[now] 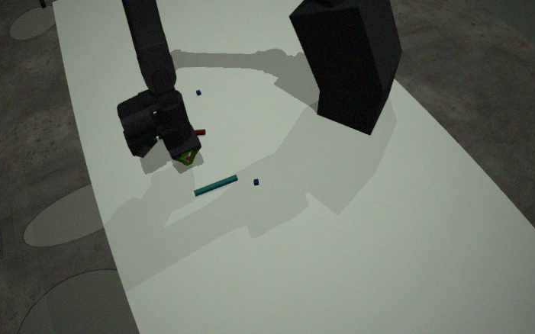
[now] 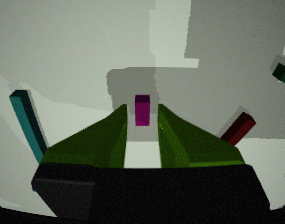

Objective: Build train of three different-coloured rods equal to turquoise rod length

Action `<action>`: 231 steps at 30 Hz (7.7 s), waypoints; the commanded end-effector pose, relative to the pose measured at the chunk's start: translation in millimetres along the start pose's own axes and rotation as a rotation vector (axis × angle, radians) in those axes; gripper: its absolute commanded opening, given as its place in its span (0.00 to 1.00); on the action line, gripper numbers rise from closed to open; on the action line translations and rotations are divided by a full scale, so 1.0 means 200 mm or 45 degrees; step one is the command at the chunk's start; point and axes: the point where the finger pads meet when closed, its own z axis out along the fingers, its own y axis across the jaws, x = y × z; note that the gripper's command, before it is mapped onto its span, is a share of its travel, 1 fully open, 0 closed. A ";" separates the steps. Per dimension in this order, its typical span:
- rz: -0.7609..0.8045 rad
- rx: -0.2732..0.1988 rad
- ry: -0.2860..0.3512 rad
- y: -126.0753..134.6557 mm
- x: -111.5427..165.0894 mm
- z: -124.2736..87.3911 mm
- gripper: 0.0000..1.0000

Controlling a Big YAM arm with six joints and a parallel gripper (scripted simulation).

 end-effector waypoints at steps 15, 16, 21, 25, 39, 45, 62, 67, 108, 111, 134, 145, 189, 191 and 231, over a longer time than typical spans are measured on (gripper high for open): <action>0.012 -0.001 -0.013 -0.02 -0.02 0.03 0.23; 0.012 -0.001 -0.013 -0.02 -0.02 0.03 0.23; 0.012 -0.001 -0.013 -0.02 -0.02 0.03 0.23; 0.012 -0.001 -0.013 -0.02 -0.02 0.03 0.23; 0.012 -0.001 -0.013 -0.02 -0.02 0.03 0.04; 0.012 -0.001 -0.013 -0.02 -0.02 0.03 0.04; 0.012 -0.001 -0.013 -0.02 -0.02 0.03 0.04; 0.012 -0.001 -0.013 -0.02 -0.02 0.03 0.04; 0.008 0.001 -0.005 -0.02 -0.02 -0.50 0.04; -0.015 -0.001 -0.018 -0.05 -0.02 -0.52 0.04; -0.639 -0.003 -0.036 -0.38 0.08 -0.50 0.04; -0.970 0.002 -0.035 -0.54 0.17 -0.50 0.04; -1.981 0.012 -0.009 -0.90 0.51 -0.49 0.04; -1.981 0.012 -0.009 -0.90 0.51 -0.49 0.04; -1.976 0.007 -0.005 -0.91 0.52 -0.06 0.04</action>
